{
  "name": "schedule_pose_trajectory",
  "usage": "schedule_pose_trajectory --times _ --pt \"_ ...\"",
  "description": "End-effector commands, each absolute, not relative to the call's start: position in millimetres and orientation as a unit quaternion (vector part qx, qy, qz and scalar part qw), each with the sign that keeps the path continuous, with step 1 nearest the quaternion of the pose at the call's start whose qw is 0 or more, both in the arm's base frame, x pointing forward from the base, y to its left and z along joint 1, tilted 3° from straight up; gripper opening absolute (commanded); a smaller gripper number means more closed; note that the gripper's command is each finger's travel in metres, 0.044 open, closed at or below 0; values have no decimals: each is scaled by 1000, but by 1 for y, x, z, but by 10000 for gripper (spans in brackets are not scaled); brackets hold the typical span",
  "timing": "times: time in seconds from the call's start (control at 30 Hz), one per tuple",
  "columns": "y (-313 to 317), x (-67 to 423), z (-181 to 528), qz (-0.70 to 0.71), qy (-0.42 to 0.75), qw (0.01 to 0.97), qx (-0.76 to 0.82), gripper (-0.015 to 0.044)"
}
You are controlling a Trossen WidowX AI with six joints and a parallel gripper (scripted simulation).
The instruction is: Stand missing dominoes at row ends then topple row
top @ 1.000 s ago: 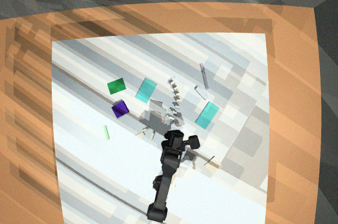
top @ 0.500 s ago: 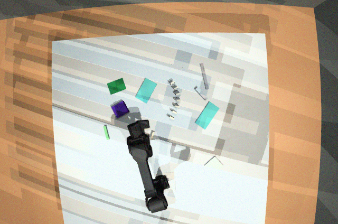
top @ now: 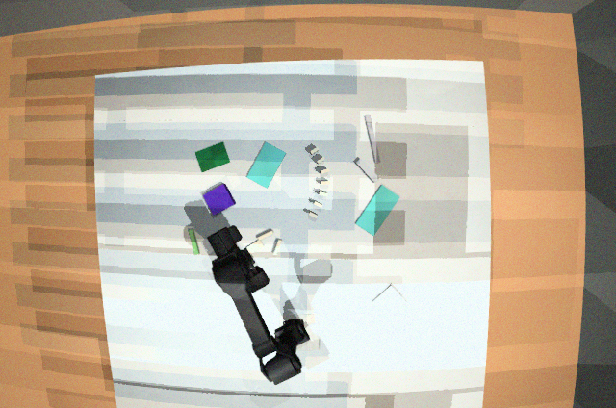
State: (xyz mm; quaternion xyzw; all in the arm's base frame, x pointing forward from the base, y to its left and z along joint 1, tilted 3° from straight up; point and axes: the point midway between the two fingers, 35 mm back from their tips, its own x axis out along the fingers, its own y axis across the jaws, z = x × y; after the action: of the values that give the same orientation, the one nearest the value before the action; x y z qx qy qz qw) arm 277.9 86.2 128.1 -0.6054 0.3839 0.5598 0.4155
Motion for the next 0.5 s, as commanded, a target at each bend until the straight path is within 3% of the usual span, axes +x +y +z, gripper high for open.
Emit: schedule_pose_trajectory --times 0.0,0.2,0.47 --pt "88 279 109 566 381 411 -605 440" --pt "88 280 66 566 381 411 -605 440" --pt "88 281 60 566 381 411 -605 440"
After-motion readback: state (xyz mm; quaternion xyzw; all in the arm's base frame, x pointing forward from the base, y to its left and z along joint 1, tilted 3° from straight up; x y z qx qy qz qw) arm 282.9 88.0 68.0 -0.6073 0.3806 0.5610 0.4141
